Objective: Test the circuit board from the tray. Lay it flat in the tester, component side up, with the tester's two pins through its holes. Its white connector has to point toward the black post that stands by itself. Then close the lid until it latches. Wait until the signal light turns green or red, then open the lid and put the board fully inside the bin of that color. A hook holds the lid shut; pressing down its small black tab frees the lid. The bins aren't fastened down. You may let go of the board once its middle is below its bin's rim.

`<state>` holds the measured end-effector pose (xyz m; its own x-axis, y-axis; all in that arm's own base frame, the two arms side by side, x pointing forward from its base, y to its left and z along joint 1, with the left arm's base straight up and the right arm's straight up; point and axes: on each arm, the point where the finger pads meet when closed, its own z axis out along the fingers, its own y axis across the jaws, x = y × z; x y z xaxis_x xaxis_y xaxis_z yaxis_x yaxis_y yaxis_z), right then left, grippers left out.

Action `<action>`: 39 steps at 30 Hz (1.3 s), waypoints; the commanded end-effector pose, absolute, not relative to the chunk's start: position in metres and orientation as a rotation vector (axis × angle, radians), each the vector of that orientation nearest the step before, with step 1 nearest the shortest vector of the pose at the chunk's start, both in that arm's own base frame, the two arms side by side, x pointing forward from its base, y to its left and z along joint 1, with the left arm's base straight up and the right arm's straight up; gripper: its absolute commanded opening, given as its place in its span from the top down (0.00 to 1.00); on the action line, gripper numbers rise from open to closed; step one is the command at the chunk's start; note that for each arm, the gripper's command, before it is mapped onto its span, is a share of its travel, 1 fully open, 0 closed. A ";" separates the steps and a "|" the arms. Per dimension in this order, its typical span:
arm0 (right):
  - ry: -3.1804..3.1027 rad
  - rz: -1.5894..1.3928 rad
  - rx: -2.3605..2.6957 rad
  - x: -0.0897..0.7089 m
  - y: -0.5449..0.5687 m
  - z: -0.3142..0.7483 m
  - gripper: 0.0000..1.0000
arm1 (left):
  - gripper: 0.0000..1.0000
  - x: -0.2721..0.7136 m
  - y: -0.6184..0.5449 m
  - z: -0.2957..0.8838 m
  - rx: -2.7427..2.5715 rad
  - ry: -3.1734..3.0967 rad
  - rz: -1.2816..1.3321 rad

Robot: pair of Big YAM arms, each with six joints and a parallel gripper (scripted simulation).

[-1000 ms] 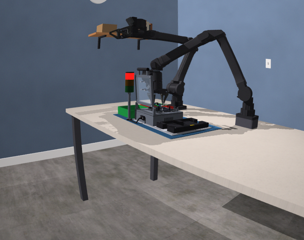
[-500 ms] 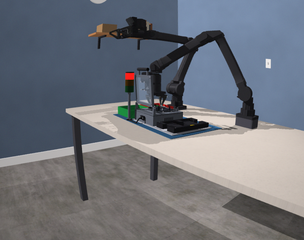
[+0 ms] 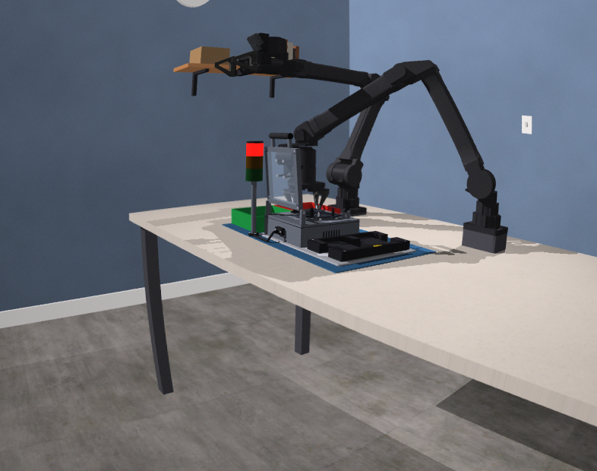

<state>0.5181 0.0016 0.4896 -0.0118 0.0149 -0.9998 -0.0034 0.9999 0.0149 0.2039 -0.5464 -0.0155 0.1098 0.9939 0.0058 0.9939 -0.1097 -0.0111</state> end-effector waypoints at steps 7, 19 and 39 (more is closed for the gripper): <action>1.560 0.000 0.000 0.518 0.000 0.498 0.00 | 0.01 0.204 -0.572 0.032 -2.371 -2.158 0.053; 1.560 0.000 0.000 0.518 0.000 0.498 0.00 | 0.01 0.205 -0.574 0.050 -2.383 -2.175 0.068; 1.560 0.000 0.000 0.518 0.000 0.498 0.00 | 0.00 0.212 -0.553 0.069 -2.335 -2.145 0.028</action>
